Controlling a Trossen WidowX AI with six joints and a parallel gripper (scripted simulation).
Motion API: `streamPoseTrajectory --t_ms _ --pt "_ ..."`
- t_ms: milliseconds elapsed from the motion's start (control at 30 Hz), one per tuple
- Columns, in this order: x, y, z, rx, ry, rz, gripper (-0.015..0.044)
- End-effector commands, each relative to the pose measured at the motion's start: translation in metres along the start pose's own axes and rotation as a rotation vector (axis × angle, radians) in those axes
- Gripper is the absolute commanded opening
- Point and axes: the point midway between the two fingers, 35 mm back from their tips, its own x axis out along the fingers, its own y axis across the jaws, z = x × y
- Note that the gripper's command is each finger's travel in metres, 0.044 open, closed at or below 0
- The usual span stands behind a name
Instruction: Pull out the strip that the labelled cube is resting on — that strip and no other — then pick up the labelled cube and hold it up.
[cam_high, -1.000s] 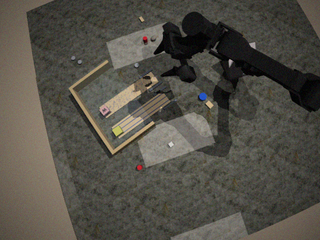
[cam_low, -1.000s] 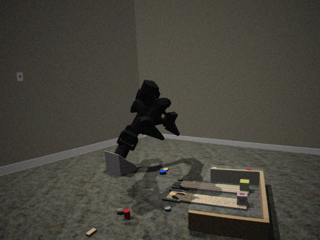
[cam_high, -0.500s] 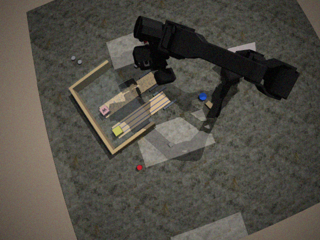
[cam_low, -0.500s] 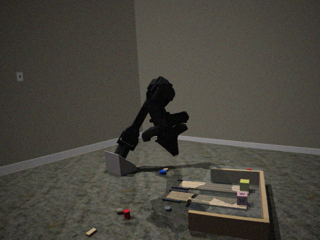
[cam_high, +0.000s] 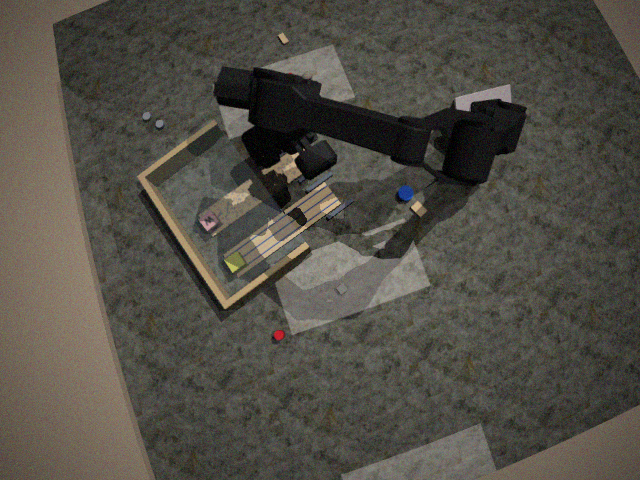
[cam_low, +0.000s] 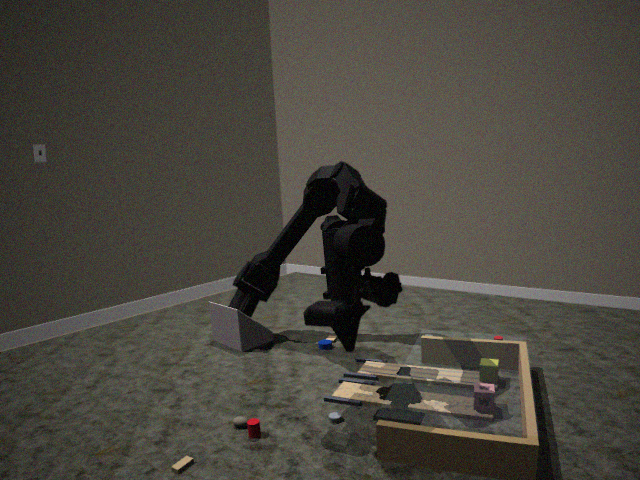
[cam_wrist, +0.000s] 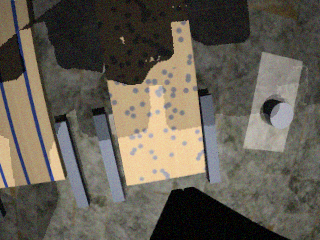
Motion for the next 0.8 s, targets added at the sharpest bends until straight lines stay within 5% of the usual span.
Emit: streamPoseTrajectory --t_ms 0,767 --pt "0.004 -0.002 -0.001 -0.022 0.04 0.014 0.0" --pt "0.036 -0.002 0.0 -0.022 0.039 0.014 0.0"
